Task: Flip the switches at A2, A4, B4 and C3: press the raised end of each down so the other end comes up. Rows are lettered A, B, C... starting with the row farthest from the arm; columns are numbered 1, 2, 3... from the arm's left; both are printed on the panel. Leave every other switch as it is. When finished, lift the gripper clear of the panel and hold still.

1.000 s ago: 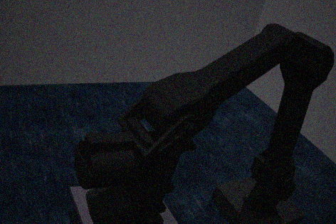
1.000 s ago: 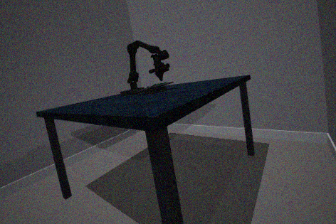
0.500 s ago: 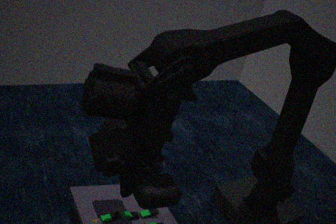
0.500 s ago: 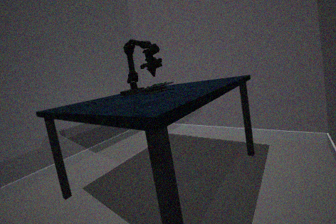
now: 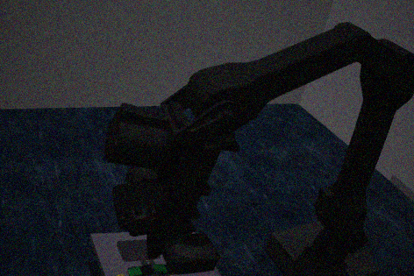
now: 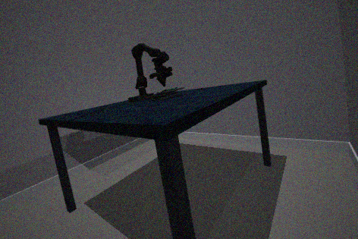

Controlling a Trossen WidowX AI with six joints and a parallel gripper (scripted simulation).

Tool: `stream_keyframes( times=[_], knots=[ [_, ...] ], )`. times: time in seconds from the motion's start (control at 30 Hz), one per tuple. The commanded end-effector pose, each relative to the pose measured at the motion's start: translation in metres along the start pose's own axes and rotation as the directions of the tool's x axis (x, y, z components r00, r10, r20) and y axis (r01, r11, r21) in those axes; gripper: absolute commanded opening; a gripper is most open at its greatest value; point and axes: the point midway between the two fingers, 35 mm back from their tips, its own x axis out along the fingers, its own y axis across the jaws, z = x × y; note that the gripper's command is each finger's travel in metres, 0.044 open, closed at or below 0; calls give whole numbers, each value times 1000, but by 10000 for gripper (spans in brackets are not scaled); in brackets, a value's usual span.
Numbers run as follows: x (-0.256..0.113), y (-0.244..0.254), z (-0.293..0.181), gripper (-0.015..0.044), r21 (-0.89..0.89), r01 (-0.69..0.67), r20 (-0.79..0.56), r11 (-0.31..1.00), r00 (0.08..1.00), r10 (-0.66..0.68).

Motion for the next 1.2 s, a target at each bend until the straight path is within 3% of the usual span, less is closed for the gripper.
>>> stream_keyframes(
  times=[0.0, 1.17],
  knots=[
    [8, 0, -1, 0, -6, -5, 1, 1000, 1000, 5],
    [22, 1, -1, 0, -6, -5, 1, 1000, 1000, 5]
  ],
)
